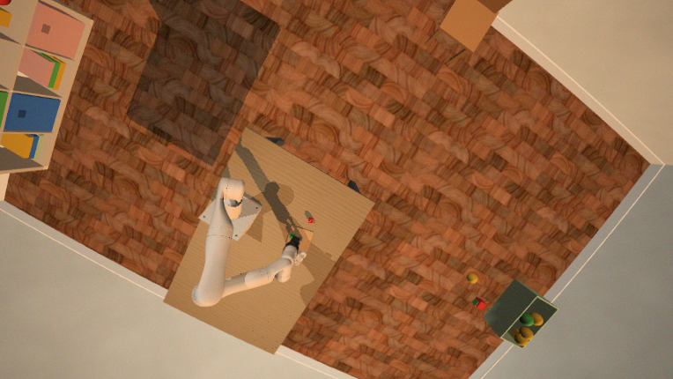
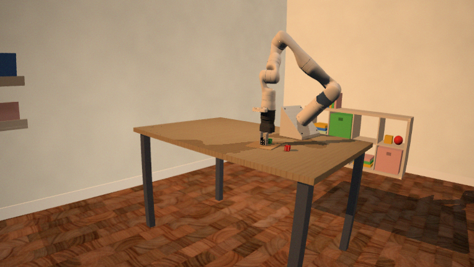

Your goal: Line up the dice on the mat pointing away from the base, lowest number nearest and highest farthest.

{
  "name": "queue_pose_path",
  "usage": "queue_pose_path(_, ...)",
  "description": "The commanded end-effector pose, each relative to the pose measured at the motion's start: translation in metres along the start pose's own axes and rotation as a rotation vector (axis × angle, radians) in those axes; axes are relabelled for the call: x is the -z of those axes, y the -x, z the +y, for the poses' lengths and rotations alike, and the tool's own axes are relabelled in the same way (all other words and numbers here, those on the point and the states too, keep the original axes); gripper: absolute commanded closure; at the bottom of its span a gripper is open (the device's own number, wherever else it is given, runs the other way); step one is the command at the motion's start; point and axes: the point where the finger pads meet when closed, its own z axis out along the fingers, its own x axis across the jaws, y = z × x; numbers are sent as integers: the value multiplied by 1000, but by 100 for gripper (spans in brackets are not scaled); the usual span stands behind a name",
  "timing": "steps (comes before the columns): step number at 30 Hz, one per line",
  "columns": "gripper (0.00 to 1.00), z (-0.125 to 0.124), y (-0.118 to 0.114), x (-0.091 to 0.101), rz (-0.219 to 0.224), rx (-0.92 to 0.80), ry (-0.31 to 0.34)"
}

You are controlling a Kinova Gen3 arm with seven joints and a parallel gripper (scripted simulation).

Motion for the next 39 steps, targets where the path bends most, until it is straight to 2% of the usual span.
queue_pose_path(1, 51, -1, 0, 1, 1, 0, -2)
queue_pose_path(20, 51, -1, 0, 1, 1, 0, -2)
queue_pose_path(21, 45, -1, 0, 1, 1, 0, -2)
queue_pose_path(23, 45, -1, 0, 1, 1, 0, -2)
queue_pose_path(24, 39, -1, 0, 1, 1, 0, -2)
queue_pose_path(26, 39, -1, 0, 1, 1, 0, -2)
queue_pose_path(27, 33, -1, 0, 1, 1, 0, -2)
queue_pose_path(29, 33, -1, 0, 1, 1, 0, -2)
queue_pose_path(30, 27, -1, 0, 1, 1, 0, -2)
queue_pose_path(34, 27, -1, 0, 1, 1, 0, -2)
queue_pose_path(35, 21, -1, 0, 1, 1, 0, -2)
queue_pose_path(39, 21, -1, 0, 1, 1, 0, -2)
